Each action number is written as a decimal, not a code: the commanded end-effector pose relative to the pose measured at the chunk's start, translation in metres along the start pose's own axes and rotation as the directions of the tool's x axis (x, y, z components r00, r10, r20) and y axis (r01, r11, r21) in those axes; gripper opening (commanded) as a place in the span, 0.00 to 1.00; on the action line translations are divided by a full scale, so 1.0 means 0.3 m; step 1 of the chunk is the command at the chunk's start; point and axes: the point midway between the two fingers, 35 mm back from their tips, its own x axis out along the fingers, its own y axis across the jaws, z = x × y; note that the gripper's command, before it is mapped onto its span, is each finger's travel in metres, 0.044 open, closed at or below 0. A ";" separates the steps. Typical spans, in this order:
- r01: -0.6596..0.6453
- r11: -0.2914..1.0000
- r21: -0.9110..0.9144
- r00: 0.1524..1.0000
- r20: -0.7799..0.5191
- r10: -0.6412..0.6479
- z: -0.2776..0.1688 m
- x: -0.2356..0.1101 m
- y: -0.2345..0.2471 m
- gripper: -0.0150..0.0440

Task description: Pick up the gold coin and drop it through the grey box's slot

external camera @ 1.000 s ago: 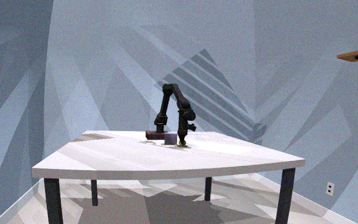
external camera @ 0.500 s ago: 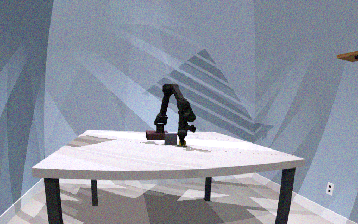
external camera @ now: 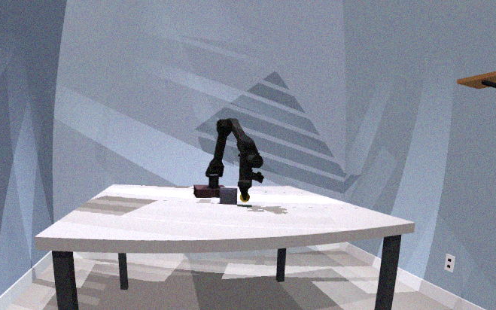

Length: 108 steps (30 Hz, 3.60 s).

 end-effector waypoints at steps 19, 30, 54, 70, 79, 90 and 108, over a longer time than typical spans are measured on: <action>0.004 1.000 0.006 1.000 0.004 -0.004 0.003 -0.186 -0.002 0.25; 0.004 1.000 -0.013 1.000 0.004 -0.004 -0.002 -0.250 0.005 0.25; 0.001 0.999 -0.032 1.000 0.000 -0.001 -0.144 -0.262 0.111 0.25; -0.002 0.999 -0.033 1.000 -0.003 0.001 -0.244 -0.252 0.207 0.25; -0.003 1.000 -0.028 1.000 -0.007 0.003 -0.266 -0.248 0.229 0.25; -0.004 0.999 -0.032 1.000 -0.008 0.004 -0.269 -0.246 0.233 0.25; -0.005 1.000 -0.031 1.000 -0.008 0.005 -0.269 -0.235 0.235 0.25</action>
